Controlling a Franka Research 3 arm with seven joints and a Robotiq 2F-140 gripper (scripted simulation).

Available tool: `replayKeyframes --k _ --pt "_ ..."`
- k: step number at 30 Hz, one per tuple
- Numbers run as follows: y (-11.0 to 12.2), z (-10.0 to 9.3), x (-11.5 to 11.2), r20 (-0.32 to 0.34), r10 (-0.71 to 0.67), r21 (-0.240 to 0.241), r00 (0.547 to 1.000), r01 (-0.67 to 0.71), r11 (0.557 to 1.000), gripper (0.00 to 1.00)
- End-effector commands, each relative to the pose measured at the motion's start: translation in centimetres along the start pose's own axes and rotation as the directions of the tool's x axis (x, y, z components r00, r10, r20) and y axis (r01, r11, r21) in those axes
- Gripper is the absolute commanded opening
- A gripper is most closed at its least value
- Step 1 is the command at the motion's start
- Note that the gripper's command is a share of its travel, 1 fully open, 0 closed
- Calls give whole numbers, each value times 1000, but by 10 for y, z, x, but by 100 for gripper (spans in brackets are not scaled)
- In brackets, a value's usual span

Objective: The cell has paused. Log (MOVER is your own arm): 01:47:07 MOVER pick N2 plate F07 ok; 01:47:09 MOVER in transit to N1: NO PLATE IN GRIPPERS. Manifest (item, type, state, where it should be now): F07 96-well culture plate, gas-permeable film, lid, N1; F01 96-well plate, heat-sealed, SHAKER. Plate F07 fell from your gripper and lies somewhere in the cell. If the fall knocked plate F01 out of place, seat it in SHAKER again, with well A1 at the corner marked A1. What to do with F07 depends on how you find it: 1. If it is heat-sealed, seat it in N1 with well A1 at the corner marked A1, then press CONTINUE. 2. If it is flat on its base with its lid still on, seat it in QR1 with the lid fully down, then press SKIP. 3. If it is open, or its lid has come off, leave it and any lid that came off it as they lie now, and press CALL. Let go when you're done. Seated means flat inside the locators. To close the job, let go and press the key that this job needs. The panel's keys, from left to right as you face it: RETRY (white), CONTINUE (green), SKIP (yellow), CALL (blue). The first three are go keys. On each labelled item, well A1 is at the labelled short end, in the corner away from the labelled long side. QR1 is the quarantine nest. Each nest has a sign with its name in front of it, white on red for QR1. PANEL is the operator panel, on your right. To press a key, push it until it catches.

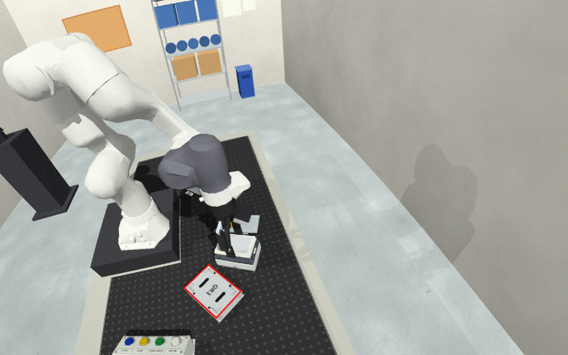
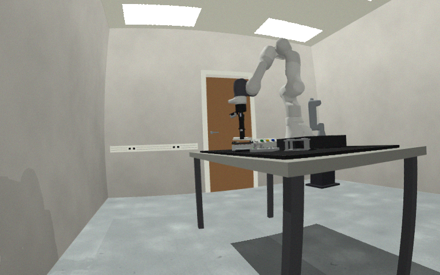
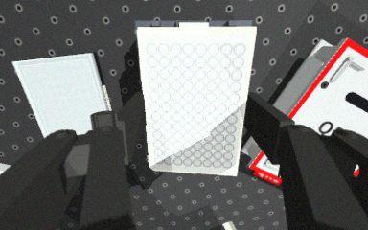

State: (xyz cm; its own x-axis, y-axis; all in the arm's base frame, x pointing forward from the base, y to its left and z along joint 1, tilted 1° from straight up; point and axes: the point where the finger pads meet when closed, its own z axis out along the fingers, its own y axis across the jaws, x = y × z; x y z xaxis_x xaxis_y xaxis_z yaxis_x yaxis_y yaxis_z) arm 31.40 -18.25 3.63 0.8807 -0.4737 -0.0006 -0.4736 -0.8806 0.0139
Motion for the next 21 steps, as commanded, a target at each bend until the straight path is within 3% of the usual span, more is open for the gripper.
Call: replayKeyframes --k 1,21 --pt "0 -1 3 -5 -2 1 1000 2 1000 10" --pt "0 2 3 -5 -2 1 1000 2 1000 10"
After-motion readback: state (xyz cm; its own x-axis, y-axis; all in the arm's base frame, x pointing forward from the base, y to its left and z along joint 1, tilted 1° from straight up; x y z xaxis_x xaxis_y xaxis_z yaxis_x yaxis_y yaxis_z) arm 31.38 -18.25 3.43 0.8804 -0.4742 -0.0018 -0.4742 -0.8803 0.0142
